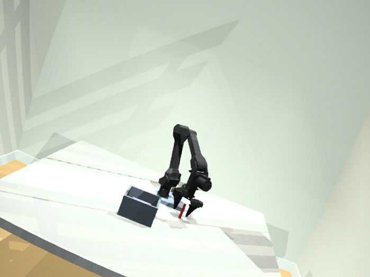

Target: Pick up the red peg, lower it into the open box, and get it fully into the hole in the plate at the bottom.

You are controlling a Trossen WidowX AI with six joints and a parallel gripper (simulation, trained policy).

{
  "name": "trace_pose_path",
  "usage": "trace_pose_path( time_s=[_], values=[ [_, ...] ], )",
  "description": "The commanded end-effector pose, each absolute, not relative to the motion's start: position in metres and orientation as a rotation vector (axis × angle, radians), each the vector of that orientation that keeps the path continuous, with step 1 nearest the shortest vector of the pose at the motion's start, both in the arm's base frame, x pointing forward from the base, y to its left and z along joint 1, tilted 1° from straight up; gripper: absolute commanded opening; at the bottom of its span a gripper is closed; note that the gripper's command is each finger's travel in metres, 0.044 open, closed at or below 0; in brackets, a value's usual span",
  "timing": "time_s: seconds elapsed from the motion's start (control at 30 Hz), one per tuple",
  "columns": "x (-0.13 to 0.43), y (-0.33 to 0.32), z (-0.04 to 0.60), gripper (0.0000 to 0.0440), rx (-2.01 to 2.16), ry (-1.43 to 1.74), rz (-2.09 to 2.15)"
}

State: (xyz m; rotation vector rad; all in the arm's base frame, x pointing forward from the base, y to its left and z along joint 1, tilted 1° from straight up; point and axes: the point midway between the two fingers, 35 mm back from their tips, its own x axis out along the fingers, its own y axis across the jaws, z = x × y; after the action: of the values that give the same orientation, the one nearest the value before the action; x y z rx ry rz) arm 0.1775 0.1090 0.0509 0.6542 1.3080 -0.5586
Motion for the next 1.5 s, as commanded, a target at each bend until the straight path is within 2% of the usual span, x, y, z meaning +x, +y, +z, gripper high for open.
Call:
trace_pose_path(
  time_s=[0.0,0.47,0.5,1.47],
  values=[
    [0.175,0.11,0.04,0.0374,0.709,1.311,-0.591],
    [0.168,0.11,0.035,0.0011,0.802,1.4,-0.644],
    [0.168,0.109,0.035,0.0,0.806,1.405,-0.646],
    [0.226,0.052,0.143,0.0,0.674,1.133,-0.57]
  ],
)
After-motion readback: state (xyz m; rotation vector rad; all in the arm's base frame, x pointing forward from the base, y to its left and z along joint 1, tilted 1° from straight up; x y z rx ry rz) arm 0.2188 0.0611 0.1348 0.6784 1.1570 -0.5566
